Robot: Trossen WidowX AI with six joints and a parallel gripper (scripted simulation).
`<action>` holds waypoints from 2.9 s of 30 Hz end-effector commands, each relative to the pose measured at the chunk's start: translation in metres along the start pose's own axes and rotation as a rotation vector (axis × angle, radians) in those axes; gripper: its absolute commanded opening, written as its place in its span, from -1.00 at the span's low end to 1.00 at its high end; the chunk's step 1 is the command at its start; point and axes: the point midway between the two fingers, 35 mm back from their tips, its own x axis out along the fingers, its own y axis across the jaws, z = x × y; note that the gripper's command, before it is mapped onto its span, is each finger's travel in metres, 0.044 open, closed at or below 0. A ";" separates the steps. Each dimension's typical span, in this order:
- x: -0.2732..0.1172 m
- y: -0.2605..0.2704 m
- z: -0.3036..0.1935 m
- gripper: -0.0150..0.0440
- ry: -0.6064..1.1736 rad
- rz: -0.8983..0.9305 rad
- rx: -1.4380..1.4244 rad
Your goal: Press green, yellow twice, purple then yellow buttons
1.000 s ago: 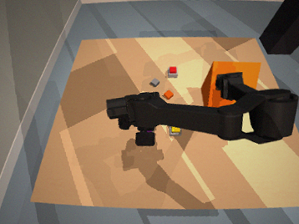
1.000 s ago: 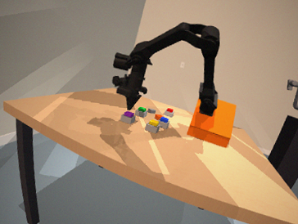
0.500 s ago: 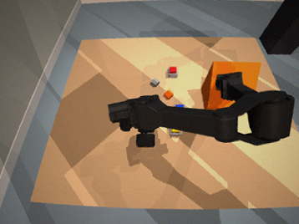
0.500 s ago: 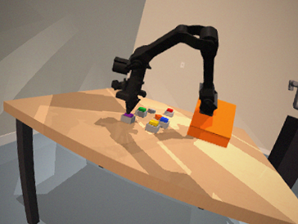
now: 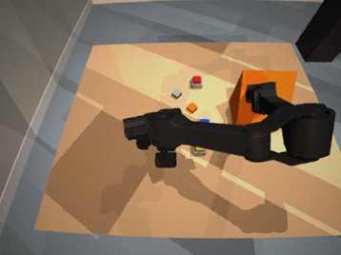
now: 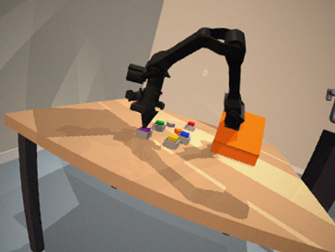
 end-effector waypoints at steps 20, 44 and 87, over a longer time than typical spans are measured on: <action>-0.093 -0.003 -0.002 -0.42 0.011 -0.011 0.012; -0.050 -0.003 -0.114 -0.42 0.015 -0.014 0.017; 0.002 -0.002 -0.117 -0.42 0.015 -0.005 0.017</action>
